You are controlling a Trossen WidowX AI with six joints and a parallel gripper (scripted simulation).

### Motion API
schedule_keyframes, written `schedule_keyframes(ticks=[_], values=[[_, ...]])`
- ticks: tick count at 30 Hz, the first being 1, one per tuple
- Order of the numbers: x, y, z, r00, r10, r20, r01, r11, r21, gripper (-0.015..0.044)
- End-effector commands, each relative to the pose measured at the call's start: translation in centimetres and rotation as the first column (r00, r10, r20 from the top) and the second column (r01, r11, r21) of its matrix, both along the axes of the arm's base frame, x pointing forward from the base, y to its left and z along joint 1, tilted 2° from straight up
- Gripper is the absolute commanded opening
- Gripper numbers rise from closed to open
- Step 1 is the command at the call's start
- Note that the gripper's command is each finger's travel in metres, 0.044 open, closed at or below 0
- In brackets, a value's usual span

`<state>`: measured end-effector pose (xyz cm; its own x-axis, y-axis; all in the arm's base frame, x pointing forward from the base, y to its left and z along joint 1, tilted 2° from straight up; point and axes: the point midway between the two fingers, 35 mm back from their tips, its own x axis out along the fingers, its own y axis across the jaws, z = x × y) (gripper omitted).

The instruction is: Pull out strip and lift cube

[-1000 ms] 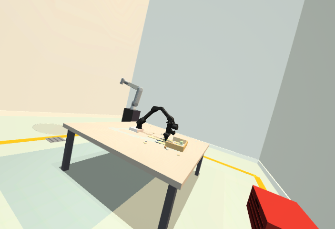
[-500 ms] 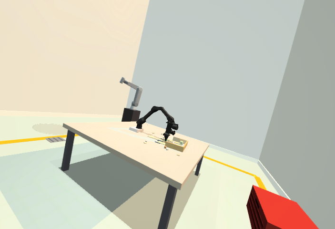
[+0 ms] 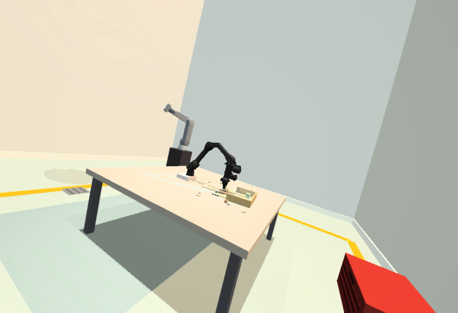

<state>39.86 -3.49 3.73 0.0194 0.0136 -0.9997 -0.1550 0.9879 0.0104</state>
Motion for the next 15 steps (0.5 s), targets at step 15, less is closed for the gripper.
schedule_keyframes(ticks=[15], values=[[-4.9, 0.5, 1.8, 1.000, 0.000, -0.014, 0.000, 1.000, 0.002, 0.0000]])
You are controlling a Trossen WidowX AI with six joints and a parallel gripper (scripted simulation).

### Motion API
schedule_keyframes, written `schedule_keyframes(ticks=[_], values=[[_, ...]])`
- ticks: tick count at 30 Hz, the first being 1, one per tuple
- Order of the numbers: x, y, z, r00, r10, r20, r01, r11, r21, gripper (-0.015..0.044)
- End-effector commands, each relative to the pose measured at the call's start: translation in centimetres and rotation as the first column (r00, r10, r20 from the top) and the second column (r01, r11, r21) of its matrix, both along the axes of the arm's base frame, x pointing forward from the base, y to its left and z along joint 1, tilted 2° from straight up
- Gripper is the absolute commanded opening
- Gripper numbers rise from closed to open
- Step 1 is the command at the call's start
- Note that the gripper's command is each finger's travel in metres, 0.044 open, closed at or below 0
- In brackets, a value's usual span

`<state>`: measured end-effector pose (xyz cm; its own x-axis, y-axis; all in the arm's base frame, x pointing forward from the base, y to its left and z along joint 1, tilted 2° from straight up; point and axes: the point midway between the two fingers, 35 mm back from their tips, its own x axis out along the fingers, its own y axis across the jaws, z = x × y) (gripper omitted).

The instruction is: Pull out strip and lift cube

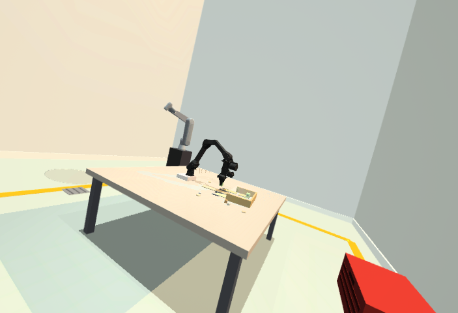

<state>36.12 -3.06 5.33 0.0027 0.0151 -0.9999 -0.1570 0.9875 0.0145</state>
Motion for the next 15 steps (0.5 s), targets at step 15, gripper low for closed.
schedule_keyframes(ticks=[15], values=[[-5.7, 0.5, 0.0, 1.000, -0.002, -0.001, 0.002, 1.000, 0.001, 0.0000]])
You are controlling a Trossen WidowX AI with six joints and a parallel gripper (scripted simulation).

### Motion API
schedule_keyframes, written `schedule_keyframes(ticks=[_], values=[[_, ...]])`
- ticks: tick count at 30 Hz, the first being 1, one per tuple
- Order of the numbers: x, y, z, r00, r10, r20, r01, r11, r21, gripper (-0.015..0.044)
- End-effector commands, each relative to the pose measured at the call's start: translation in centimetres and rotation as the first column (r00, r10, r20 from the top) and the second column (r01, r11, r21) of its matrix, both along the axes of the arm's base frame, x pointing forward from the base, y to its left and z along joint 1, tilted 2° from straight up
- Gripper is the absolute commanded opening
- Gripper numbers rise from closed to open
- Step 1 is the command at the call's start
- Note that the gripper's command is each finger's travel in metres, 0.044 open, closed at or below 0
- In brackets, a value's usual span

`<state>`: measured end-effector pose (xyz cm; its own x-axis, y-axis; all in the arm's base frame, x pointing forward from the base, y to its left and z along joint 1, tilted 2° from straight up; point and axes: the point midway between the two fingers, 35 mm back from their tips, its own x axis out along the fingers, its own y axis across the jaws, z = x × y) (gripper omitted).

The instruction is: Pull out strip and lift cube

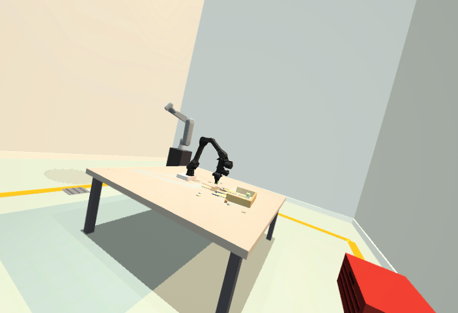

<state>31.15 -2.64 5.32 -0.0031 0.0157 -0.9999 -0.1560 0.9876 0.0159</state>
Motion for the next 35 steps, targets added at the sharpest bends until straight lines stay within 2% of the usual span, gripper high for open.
schedule_keyframes(ticks=[1, 8, 35], values=[[-0.7, 0.1, 0.1, 1.000, -0.001, 0.004, 0.001, 1.000, 0.000, 0.0000], [-0.7, 0.0, 3.5, 1.000, -0.001, 0.004, 0.001, 1.000, 0.000, 0.0000], [-0.7, 0.0, 3.6, 1.000, -0.001, 0.004, 0.001, 1.000, 0.000, 0.0000]])
